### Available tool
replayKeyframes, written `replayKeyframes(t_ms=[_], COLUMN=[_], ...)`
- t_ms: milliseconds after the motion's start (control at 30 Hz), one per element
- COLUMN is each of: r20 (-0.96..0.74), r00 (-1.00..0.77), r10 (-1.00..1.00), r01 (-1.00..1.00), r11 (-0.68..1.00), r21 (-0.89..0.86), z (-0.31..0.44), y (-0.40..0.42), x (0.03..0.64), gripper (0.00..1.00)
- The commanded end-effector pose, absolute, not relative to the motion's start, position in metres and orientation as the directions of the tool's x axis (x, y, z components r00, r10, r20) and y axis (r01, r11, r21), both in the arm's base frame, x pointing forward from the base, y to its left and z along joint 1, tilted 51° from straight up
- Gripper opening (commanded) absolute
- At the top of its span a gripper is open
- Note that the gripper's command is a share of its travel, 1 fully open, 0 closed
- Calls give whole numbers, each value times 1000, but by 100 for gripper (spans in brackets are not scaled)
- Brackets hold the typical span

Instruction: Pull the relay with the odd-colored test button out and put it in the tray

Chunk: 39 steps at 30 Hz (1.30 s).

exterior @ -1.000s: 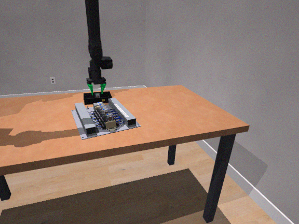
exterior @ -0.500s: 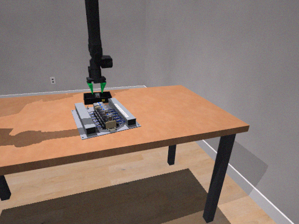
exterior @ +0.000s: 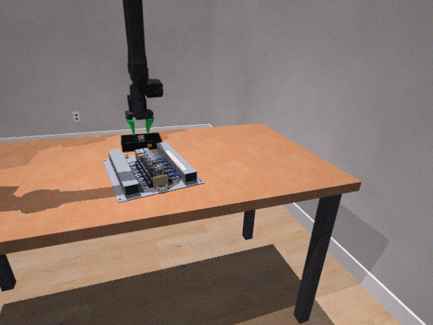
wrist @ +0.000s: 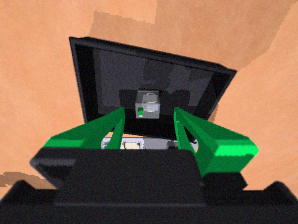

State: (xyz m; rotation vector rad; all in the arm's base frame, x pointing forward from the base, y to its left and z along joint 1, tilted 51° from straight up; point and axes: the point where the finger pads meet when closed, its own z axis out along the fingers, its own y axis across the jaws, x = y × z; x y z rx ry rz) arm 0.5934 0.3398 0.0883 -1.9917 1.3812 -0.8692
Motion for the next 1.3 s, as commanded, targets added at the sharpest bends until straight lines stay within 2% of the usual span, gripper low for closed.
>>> replayKeyframes(t_ms=[0, 1267], r20=[183, 183], r00=[275, 275], r10=[-944, -944], r01=[-568, -568], r11=[-313, -313], r21=[-761, -761], z=[108, 110], y=[353, 352], x=[581, 578], gripper=[59, 59])
